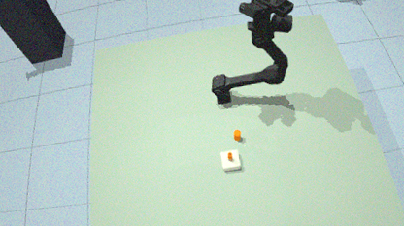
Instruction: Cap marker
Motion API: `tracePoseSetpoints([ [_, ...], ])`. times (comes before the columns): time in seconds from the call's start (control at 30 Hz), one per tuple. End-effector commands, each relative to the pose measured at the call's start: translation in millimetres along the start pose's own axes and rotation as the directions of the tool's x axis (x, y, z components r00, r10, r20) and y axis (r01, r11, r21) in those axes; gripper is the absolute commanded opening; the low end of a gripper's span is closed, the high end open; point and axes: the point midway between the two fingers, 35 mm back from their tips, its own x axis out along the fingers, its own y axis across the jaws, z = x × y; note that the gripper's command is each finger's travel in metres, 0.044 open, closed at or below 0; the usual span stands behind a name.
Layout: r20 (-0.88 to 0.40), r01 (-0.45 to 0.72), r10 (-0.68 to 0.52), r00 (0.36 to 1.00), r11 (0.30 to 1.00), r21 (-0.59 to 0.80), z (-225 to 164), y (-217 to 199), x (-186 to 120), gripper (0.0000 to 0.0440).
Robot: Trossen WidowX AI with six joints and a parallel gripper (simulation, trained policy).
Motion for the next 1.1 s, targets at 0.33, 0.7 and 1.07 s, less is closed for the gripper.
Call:
tracePoseSetpoints([
  [0.33,0.126,-0.056,0.051,0.991,0.998,0.034,13.9,16.1,-1.4,0.0303],
  [0.7,0.232,-0.103,0.086,0.969,0.993,0.064,26.8,29.5,-5.6,0.0303],
  [1.07,0.339,-0.149,0.109,0.934,0.984,0.094,41.2,42.0,-12.5,0.0303],
])
